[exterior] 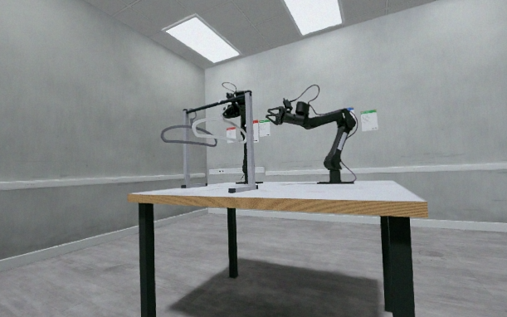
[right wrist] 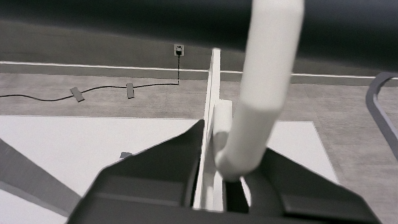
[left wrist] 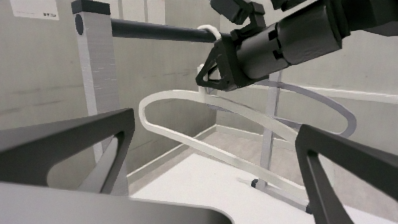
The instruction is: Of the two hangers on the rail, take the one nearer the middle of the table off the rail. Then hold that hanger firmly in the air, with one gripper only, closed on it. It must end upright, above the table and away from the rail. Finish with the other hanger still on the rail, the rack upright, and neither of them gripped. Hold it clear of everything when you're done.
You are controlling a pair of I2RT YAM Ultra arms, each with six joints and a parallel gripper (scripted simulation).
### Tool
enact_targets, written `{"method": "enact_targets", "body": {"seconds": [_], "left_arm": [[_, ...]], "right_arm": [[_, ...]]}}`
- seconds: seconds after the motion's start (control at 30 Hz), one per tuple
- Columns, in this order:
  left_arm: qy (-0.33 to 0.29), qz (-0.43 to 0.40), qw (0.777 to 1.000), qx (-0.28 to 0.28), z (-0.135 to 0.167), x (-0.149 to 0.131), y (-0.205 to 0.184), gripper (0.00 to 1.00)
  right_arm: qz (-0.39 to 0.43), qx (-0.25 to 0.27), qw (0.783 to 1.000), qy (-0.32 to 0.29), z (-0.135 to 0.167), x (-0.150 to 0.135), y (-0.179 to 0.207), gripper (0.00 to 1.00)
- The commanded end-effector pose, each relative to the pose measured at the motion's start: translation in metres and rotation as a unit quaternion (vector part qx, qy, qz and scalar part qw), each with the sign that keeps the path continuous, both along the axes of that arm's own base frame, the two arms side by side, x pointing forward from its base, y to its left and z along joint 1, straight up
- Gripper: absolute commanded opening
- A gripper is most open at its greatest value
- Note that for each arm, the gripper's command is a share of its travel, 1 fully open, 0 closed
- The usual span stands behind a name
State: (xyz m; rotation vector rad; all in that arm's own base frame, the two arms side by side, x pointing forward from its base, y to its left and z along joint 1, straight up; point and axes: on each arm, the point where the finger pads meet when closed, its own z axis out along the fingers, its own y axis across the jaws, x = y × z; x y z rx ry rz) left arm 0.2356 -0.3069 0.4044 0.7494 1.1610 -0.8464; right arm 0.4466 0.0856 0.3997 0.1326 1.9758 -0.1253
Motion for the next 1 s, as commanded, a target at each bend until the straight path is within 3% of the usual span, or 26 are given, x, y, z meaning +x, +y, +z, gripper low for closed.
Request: {"method": "enact_targets", "body": {"seconds": [0.0, 0.33, 0.63, 0.77, 0.97], "left_arm": [[-0.022, -0.005, 1.0, -0.013, 0.024, -0.005, -0.001, 1.0], [-0.017, -0.004, 1.0, -0.015, 0.02, -0.004, 0.0, 1.0], [-0.017, -0.004, 1.0, -0.015, 0.02, -0.004, 0.0, 1.0], [-0.017, -0.004, 1.0, -0.015, 0.02, -0.004, 0.0, 1.0], [-0.017, -0.004, 1.0, -0.015, 0.02, -0.004, 0.0, 1.0]], "right_arm": [[-0.002, 0.012, 0.999, -0.038, 0.026, 0.007, -0.004, 0.13], [-0.006, 0.015, 0.999, -0.042, 0.03, 0.005, -0.006, 0.12], [-0.006, 0.015, 0.999, -0.043, 0.03, 0.004, -0.004, 0.0], [-0.007, 0.008, 1.0, -0.027, 0.026, 0.004, -0.004, 0.0], [-0.009, 0.01, 1.0, -0.028, 0.056, 0.004, -0.004, 0.0]]}}
